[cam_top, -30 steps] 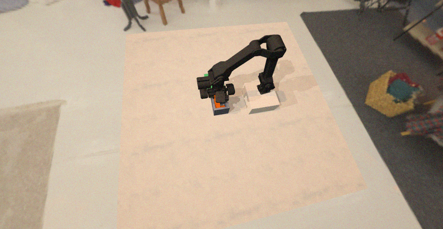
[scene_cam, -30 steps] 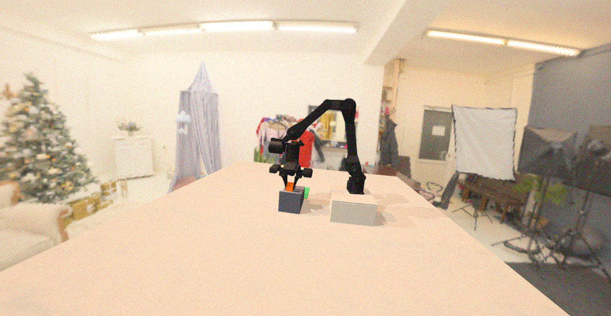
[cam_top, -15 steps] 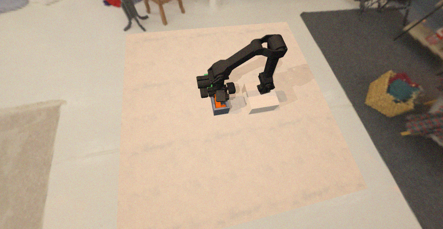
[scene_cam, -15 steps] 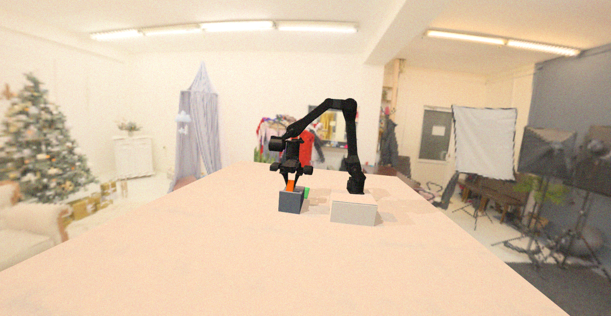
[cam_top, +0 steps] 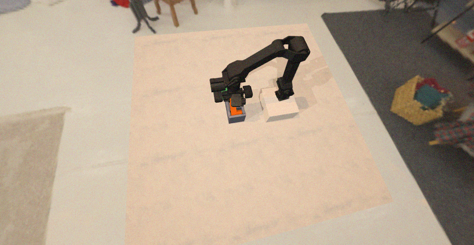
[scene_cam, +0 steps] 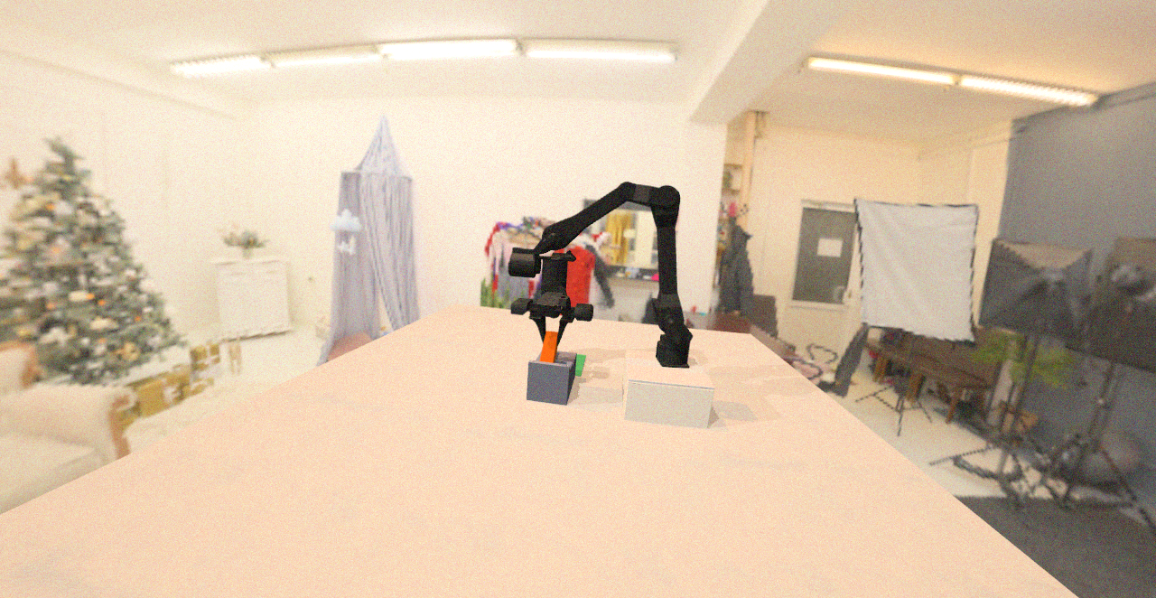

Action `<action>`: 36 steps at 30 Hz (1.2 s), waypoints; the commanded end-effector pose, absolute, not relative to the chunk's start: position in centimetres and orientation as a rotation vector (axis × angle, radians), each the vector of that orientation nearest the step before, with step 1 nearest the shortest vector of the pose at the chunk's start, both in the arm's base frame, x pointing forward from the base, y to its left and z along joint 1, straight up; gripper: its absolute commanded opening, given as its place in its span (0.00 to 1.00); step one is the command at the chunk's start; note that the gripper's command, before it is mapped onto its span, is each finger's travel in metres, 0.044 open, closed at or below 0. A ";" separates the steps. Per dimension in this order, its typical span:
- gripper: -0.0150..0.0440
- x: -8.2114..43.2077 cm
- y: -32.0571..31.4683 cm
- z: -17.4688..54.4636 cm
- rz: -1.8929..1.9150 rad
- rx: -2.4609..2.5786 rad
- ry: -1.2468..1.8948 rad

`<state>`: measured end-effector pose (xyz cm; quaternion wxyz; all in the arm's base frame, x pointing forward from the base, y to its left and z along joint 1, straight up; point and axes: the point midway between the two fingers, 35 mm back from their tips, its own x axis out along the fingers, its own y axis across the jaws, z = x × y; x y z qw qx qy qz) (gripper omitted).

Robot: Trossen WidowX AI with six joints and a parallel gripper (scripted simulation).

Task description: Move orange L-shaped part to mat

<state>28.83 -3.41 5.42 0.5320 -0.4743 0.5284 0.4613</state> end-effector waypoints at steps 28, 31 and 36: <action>0.25 28.9 -3.3 10.7 1.094 -1.136 1.242; 0.25 28.8 -3.3 10.6 1.094 -1.136 1.242; 0.25 28.8 -3.3 10.9 1.094 -1.136 1.242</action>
